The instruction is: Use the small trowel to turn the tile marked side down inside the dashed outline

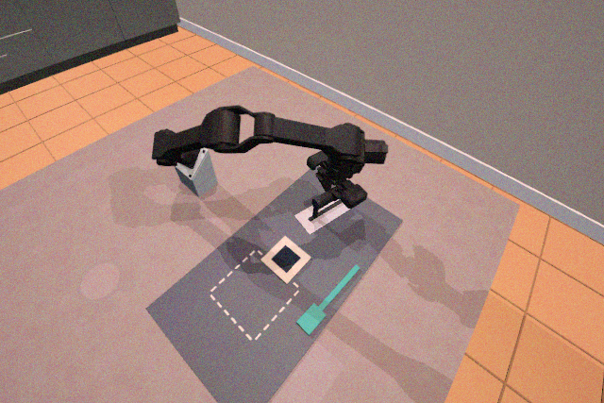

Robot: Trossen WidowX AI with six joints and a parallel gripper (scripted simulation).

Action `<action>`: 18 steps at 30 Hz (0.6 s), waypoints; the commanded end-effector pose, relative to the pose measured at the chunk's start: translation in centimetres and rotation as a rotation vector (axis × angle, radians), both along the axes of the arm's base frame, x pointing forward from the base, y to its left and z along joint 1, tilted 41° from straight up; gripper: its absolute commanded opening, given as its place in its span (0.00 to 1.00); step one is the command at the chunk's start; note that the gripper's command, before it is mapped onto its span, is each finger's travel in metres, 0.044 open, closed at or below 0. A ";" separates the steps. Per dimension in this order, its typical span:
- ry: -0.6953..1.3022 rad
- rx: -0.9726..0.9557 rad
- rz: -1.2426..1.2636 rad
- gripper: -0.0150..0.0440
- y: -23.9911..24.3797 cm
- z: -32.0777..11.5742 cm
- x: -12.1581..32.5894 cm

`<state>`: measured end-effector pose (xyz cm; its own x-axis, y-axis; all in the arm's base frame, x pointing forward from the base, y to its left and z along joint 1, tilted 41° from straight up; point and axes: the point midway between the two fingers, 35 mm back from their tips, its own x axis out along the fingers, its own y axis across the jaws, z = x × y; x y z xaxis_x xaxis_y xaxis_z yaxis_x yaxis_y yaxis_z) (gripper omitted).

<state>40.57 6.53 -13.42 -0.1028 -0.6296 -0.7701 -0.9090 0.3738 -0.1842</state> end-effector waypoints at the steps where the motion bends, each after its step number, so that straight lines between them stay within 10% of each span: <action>1: -0.002 -0.002 0.005 0.47 0.0 0.0 0.1; 18: -0.121 -0.020 -0.142 0.47 0.0 0.0 0.1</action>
